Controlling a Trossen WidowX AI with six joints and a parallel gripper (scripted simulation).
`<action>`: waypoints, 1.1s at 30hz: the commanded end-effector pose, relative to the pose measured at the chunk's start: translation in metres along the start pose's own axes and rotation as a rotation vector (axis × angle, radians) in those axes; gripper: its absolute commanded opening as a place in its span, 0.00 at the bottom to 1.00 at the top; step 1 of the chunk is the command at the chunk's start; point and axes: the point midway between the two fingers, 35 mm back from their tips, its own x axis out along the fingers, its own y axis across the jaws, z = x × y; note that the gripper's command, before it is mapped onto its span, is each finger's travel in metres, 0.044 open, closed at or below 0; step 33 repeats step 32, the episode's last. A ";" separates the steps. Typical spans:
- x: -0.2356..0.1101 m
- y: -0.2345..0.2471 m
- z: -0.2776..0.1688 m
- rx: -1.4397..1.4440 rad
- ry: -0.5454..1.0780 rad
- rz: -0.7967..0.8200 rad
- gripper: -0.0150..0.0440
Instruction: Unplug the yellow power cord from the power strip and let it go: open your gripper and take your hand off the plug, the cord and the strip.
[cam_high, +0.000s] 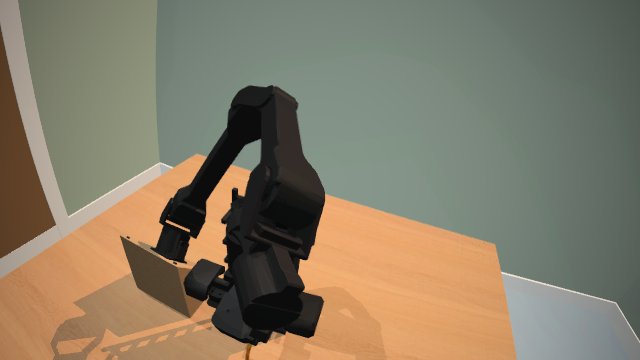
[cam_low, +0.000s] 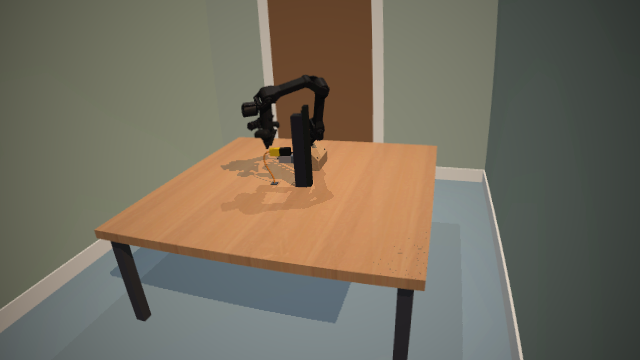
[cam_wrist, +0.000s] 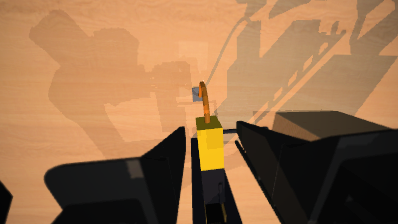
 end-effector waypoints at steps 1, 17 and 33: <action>0.001 0.000 -0.001 0.004 0.003 0.002 0.83; -0.012 0.000 0.059 0.003 -0.001 0.003 1.00; -0.012 0.000 0.059 0.003 -0.001 0.003 1.00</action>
